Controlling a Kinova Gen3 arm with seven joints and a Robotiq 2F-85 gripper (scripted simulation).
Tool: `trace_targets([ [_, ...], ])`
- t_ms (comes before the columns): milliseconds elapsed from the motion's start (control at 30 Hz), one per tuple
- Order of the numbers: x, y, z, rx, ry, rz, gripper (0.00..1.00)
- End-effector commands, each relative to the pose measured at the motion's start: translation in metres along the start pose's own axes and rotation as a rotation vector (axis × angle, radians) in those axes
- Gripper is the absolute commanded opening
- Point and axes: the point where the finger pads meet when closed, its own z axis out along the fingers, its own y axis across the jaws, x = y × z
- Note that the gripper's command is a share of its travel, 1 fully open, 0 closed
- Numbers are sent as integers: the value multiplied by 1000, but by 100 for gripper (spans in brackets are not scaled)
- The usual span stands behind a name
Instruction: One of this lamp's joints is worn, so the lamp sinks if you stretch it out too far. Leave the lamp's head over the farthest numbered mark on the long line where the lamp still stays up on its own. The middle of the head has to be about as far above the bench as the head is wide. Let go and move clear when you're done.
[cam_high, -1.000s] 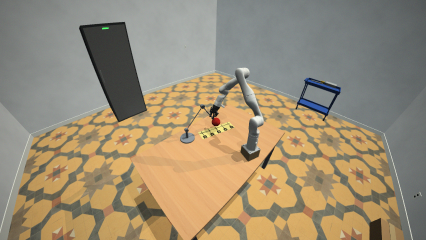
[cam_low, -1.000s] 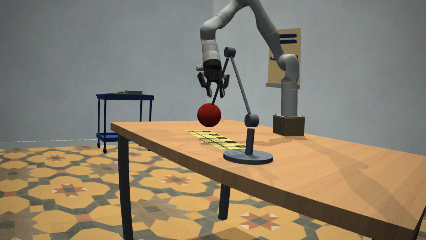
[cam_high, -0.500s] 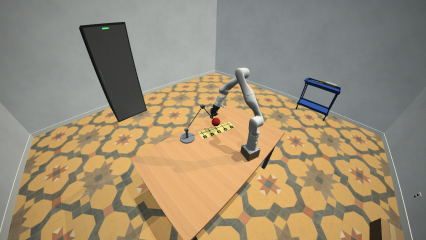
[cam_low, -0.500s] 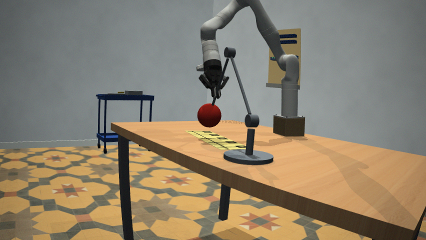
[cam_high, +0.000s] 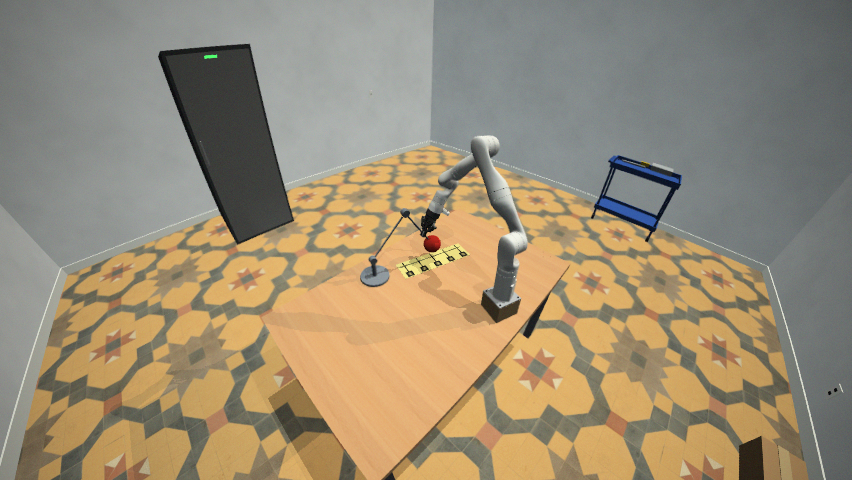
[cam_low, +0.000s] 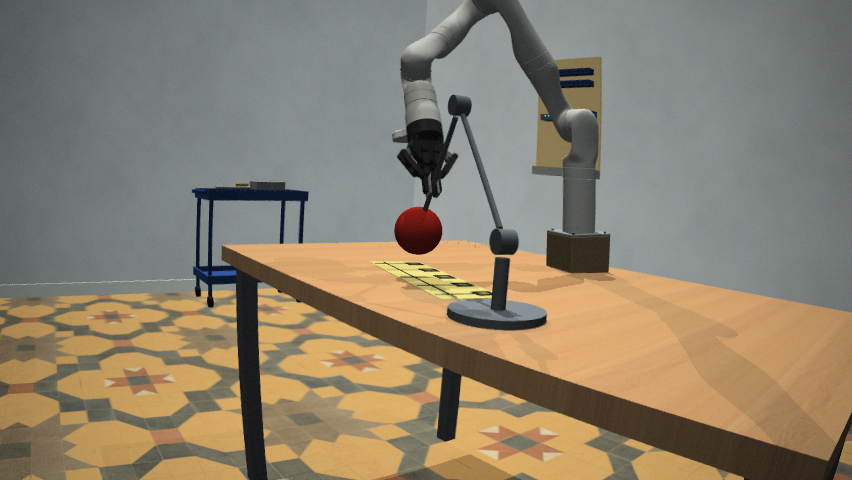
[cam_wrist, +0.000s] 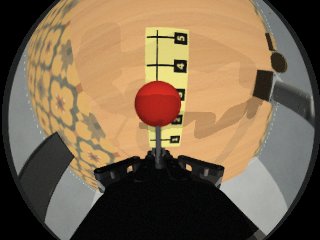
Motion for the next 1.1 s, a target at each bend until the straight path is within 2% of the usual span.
trace_targets([
  [0,13,-1,-4,1,1,2,0],
  [867,71,-2,-18,-2,-1,-4,0],
  [1067,71,-2,-18,-2,-1,-4,0],
])
